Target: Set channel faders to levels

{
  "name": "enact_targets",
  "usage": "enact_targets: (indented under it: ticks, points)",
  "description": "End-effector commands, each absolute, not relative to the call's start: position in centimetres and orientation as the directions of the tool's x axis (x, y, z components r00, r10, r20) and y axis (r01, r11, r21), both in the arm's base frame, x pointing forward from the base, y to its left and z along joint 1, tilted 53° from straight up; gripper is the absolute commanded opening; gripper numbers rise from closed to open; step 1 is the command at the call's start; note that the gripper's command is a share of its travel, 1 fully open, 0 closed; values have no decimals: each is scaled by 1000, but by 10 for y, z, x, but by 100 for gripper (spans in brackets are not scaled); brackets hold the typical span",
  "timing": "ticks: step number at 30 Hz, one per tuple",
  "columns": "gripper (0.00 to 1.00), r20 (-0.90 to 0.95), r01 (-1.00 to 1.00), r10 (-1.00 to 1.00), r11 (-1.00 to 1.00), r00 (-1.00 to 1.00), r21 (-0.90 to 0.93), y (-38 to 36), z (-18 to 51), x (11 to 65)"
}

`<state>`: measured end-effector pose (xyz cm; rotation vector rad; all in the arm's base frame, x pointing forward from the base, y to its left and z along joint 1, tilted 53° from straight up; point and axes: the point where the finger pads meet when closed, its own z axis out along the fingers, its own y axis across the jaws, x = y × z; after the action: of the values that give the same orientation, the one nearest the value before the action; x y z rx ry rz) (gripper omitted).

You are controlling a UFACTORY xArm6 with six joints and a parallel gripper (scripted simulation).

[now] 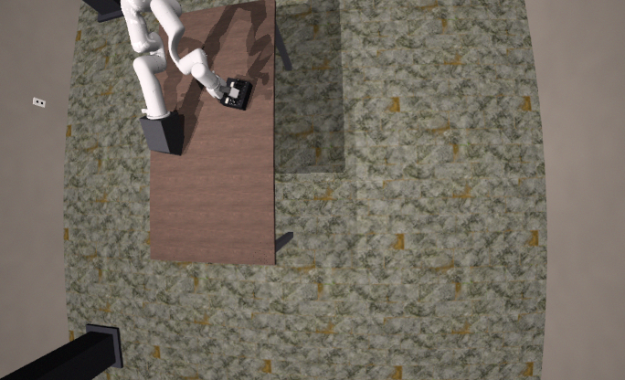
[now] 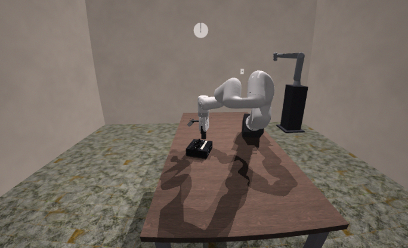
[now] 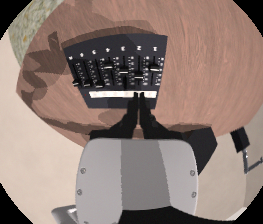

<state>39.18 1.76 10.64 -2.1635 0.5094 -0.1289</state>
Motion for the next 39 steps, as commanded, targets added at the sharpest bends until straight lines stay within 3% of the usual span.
enact_targets:
  ticks: [1,39]
  points:
    - [0,-89,-311,-405,-526,910,-792,19,105,393]
    - [0,-89,-311,-405,-526,910,-792,26,99,396]
